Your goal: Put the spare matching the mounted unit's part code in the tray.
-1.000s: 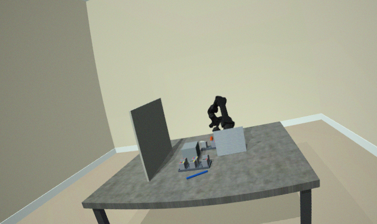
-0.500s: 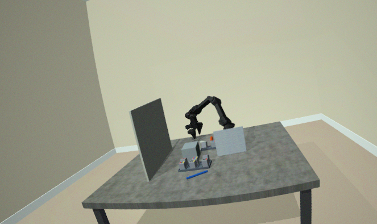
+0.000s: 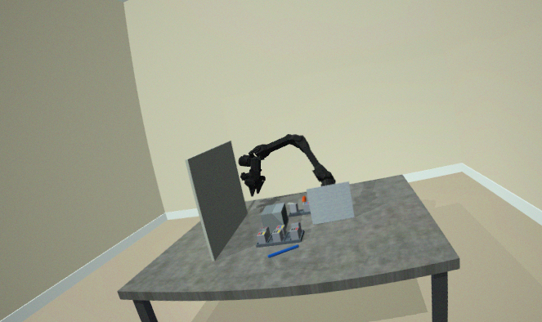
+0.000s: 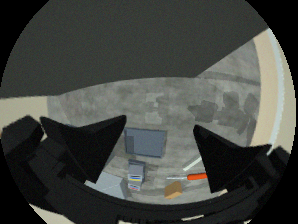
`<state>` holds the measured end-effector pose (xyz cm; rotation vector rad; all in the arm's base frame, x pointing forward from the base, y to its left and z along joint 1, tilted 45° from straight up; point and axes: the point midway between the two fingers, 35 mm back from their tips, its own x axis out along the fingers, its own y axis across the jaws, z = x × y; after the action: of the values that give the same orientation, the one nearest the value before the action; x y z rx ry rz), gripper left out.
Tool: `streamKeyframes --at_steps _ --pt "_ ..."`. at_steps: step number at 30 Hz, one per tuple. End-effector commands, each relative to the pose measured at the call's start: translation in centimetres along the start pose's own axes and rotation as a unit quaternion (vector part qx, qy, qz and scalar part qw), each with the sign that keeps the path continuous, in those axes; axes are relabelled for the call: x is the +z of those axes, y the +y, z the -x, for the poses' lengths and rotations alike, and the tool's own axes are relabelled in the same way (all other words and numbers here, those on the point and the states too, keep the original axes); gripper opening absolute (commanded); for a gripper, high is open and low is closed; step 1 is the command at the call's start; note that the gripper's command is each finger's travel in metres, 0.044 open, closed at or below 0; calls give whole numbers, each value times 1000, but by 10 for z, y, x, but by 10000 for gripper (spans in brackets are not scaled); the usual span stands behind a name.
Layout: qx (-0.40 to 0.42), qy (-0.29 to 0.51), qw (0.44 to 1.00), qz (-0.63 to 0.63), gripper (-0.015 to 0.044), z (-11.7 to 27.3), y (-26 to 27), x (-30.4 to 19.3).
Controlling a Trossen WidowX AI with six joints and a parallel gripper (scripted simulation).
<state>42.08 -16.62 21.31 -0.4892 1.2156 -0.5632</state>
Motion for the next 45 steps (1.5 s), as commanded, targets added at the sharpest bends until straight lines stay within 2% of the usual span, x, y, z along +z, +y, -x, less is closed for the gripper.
streamKeyframes --at_steps 1,7,12,16,25,31,45 --pt "41 -5 998 38 440 24 68 6" --pt "54 45 995 64 440 42 149 -16" --pt "10 101 992 74 440 55 219 -49" --pt "-34 115 990 77 440 63 257 -68" --pt "-37 116 990 77 440 62 259 -69" --pt "-38 115 990 77 440 7 253 -81" --pt "-38 115 990 77 440 5 253 -82"
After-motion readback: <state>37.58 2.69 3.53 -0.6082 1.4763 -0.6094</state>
